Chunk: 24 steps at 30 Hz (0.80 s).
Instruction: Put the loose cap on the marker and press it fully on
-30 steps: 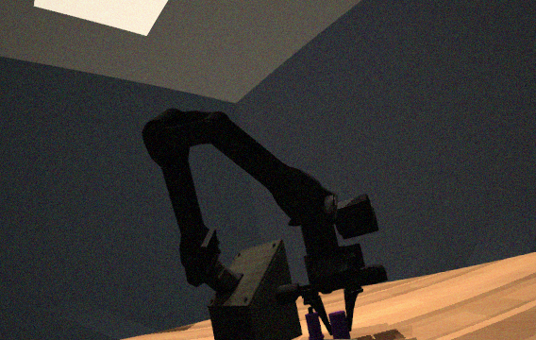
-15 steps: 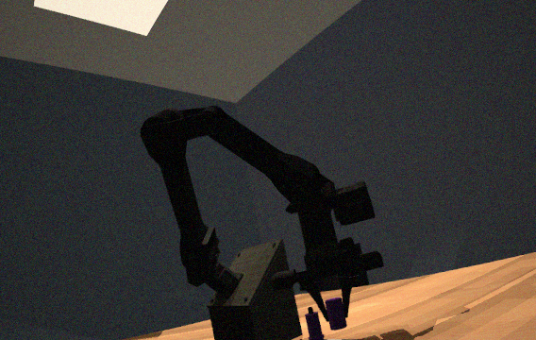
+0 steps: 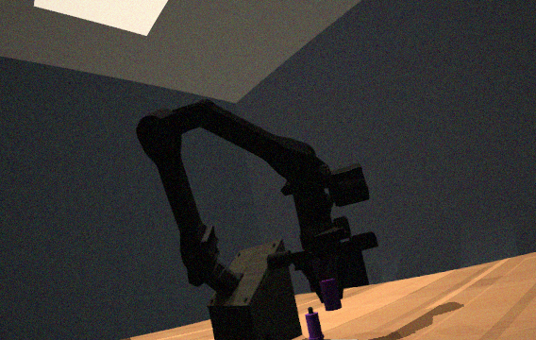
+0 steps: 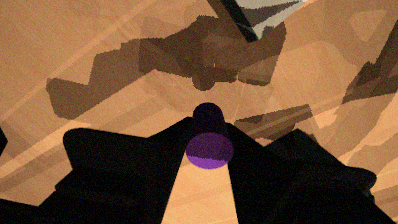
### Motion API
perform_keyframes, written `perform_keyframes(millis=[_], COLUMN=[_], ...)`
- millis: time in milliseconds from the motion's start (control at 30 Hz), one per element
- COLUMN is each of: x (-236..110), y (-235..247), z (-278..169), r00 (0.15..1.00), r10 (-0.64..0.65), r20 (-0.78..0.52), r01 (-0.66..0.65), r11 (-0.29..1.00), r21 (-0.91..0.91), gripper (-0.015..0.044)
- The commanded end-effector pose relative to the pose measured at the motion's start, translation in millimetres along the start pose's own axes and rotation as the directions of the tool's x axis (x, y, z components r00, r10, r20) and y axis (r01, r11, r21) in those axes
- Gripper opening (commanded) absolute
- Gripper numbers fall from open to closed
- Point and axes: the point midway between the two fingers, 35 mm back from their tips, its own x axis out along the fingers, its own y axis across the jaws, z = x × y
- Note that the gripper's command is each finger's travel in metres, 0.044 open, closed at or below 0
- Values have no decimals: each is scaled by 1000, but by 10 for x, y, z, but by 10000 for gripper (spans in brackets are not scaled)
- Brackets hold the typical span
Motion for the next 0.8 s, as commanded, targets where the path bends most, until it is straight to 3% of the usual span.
perform_keyframes(millis=[0,767], x=[-81,-497], y=[28,-344], z=[152,1289], r00=[1000,1000], r10=[10,6], r20=[-4,1], r01=[-10,-6], r11=[1000,1000], r21=[8,10], gripper=[0,0])
